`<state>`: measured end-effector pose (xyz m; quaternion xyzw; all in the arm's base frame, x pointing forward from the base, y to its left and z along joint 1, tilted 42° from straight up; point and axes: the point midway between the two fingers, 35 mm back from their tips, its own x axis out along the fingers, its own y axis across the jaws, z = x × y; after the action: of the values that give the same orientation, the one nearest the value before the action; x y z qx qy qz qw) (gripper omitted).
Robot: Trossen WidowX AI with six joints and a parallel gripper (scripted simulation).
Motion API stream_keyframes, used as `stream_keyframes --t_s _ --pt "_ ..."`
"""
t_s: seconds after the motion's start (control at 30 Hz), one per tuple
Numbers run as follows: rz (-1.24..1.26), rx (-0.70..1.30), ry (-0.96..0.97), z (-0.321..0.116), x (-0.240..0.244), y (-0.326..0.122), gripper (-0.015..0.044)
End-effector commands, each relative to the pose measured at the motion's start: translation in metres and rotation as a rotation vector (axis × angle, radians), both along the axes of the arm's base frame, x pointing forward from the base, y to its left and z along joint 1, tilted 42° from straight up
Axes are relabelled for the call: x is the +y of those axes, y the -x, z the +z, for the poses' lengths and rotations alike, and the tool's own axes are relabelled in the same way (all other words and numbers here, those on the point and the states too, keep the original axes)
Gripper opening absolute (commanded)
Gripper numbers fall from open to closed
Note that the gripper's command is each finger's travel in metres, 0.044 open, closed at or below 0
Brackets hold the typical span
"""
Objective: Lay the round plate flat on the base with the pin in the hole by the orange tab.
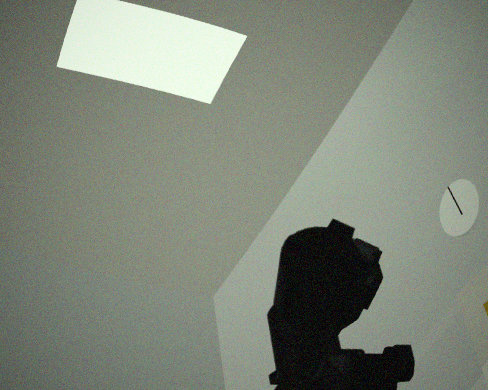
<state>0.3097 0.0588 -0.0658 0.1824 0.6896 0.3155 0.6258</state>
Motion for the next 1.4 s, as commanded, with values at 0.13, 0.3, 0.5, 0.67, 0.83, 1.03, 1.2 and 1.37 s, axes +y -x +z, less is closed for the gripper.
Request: stream_keyframes --t_s 0.13,0.3,0.5,0.67,0.83,1.03,1.2,1.37 --pt "-0.002 -0.005 -0.006 0.007 0.009 -0.002 0.0000" --pt "-0.002 -0.005 -0.007 0.011 0.013 -0.001 0.0000" --pt "-0.002 -0.004 -0.007 0.015 0.018 0.000 0.0000" --pt "-0.002 -0.004 -0.007 0.020 0.021 0.002 0.0000" --pt "-0.002 -0.004 -0.007 0.024 0.025 0.005 0.0000" --pt "-0.002 -0.004 -0.008 0.030 0.030 0.008 0.0000" --pt "-0.002 -0.003 -0.008 0.034 0.033 0.013 0.0000" --pt "-0.002 -0.003 -0.008 0.038 0.036 0.018 0.0000"
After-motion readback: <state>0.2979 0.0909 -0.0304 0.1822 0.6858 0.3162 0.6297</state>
